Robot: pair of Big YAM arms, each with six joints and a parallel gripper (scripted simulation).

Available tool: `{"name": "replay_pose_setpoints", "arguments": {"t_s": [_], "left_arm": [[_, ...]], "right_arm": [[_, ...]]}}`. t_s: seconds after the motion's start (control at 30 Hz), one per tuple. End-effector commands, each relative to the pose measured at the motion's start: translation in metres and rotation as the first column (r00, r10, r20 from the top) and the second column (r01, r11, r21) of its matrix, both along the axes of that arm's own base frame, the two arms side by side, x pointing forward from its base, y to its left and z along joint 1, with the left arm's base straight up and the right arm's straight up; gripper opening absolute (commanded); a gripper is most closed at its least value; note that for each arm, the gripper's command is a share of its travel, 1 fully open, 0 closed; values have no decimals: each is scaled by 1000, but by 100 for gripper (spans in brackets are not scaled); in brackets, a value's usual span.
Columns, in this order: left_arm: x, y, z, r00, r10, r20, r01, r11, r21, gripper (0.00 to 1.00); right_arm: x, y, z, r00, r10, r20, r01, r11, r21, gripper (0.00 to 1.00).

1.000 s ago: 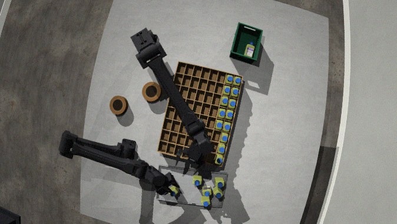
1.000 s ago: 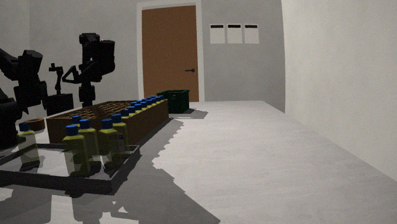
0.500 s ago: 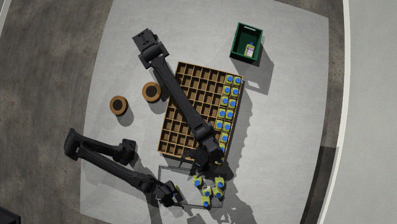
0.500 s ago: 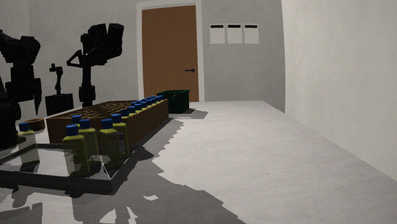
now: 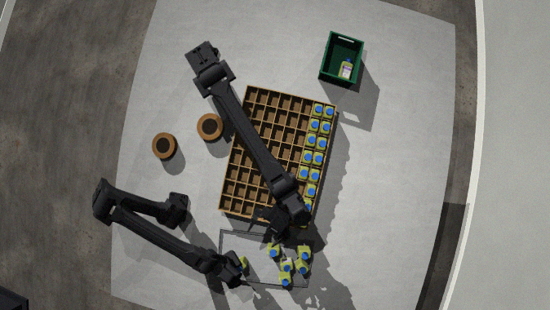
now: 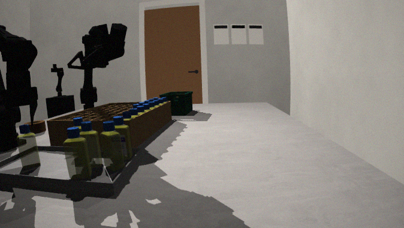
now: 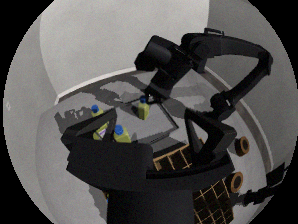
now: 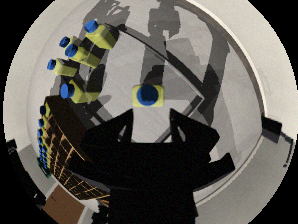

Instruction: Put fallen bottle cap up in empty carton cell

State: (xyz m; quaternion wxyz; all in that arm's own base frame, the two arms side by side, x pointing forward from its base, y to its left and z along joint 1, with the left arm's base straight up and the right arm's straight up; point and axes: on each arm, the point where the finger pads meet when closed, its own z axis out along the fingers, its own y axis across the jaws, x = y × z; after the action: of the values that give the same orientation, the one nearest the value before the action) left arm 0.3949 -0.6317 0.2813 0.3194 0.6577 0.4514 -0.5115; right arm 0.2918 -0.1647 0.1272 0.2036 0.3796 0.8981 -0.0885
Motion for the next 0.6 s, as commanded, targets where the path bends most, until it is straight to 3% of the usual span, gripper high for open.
{"name": "replay_pose_setpoints", "arguments": {"t_s": [0.0, 0.4, 0.57], "left_arm": [[7, -5, 47, 998, -6, 67, 10, 998, -62, 100], [7, -5, 47, 998, -6, 67, 10, 998, -62, 100], [7, -5, 47, 998, -6, 67, 10, 998, -62, 100]], "right_arm": [[20, -13, 19, 999, 13, 33, -12, 1000, -23, 52], [43, -28, 24, 998, 14, 63, -11, 999, -38, 52], [46, -31, 12, 999, 13, 50, -12, 999, -32, 52]]}}
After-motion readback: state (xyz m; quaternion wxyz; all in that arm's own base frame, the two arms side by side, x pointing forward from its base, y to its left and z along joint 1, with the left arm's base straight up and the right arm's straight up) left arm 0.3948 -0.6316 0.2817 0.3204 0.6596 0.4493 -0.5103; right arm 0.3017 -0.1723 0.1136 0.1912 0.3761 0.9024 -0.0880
